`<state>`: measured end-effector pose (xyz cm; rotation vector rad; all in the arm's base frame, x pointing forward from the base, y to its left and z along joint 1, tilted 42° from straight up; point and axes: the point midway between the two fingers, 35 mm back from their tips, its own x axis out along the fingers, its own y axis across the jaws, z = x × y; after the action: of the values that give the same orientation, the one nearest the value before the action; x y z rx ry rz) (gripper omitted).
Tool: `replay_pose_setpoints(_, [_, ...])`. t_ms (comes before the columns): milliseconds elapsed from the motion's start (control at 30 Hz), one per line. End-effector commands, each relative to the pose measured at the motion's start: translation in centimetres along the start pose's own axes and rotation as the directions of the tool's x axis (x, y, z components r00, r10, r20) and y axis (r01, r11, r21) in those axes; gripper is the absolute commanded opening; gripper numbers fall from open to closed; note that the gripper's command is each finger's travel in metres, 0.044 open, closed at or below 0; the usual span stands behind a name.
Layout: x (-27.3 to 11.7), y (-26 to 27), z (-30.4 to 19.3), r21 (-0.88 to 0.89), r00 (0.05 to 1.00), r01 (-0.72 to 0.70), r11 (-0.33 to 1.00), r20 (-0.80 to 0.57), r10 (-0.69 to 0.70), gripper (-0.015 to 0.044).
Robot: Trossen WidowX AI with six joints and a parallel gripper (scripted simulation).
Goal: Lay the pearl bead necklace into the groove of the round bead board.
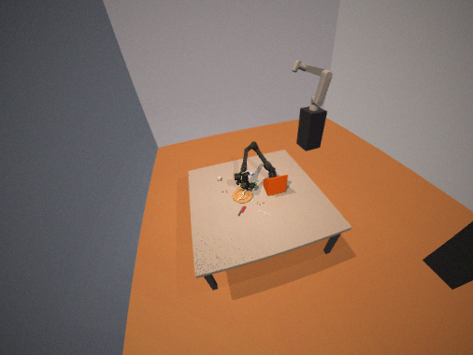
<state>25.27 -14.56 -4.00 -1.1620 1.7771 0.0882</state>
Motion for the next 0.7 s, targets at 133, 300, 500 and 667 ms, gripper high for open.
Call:
replay_pose_setpoints(133, [-0.2, 0.0, 0.0, 0.000, 1.000, 0.001, 1.000, 0.001, -0.001, 0.0000])
replay_pose_setpoints(300, [-0.6, 0.1, 0.0, -0.005, 1.000, 0.000, 1.000, -0.002, 0.000, 0.0000])
replay_pose_setpoints(500, [-0.6, 0.8, -0.3, -0.005, 1.000, -0.001, 1.000, -0.002, 0.001, 0.0000])
replay_pose_setpoints(667, [-0.6, 1.5, -0.6, -0.006, 1.000, -0.001, 1.000, -0.003, 0.001, 0.0000])
